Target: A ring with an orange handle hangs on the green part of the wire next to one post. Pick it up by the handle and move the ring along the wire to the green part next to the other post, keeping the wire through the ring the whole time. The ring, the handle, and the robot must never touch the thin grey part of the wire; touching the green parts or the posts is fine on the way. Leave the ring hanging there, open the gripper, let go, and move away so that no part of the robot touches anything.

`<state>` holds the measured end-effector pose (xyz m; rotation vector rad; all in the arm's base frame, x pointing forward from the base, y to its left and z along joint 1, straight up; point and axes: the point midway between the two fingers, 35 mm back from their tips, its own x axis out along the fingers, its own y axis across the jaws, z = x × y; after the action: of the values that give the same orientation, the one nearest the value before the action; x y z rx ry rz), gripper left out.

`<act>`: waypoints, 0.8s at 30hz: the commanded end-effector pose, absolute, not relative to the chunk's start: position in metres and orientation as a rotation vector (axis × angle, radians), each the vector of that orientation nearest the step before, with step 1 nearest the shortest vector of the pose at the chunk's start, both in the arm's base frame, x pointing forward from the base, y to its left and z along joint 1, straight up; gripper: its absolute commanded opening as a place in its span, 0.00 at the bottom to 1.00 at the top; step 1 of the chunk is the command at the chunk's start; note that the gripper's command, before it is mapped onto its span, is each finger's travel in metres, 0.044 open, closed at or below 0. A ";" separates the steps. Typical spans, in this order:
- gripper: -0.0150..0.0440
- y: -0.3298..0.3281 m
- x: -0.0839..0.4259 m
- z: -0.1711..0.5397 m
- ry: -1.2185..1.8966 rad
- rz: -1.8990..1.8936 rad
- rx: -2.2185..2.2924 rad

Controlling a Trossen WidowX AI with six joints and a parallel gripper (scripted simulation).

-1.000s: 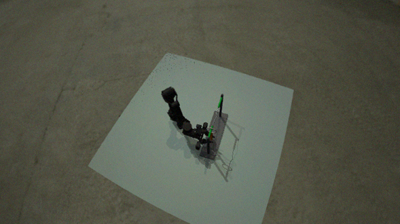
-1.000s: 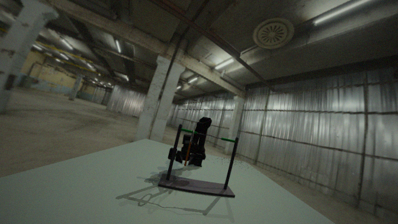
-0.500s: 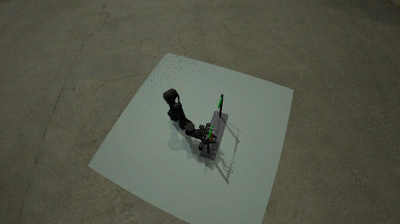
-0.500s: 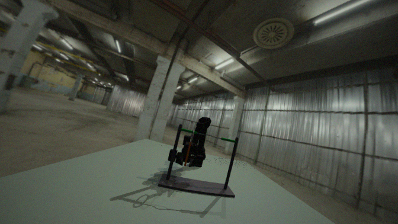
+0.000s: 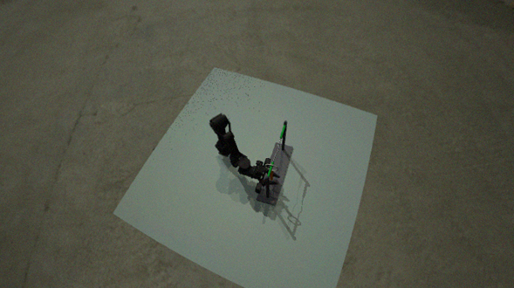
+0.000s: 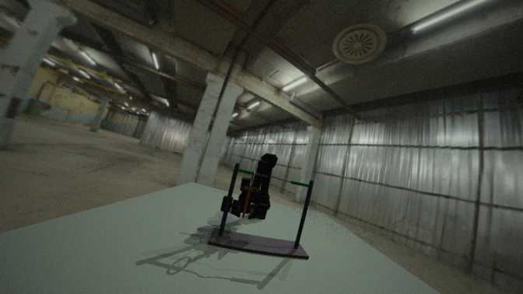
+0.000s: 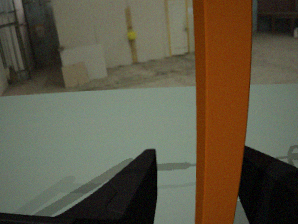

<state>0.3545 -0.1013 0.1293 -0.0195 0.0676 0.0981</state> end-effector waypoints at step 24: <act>0.00 -0.101 0.355 0.136 0.067 0.101 -0.020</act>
<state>0.3544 -0.1014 0.1301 -0.0146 0.0732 0.0978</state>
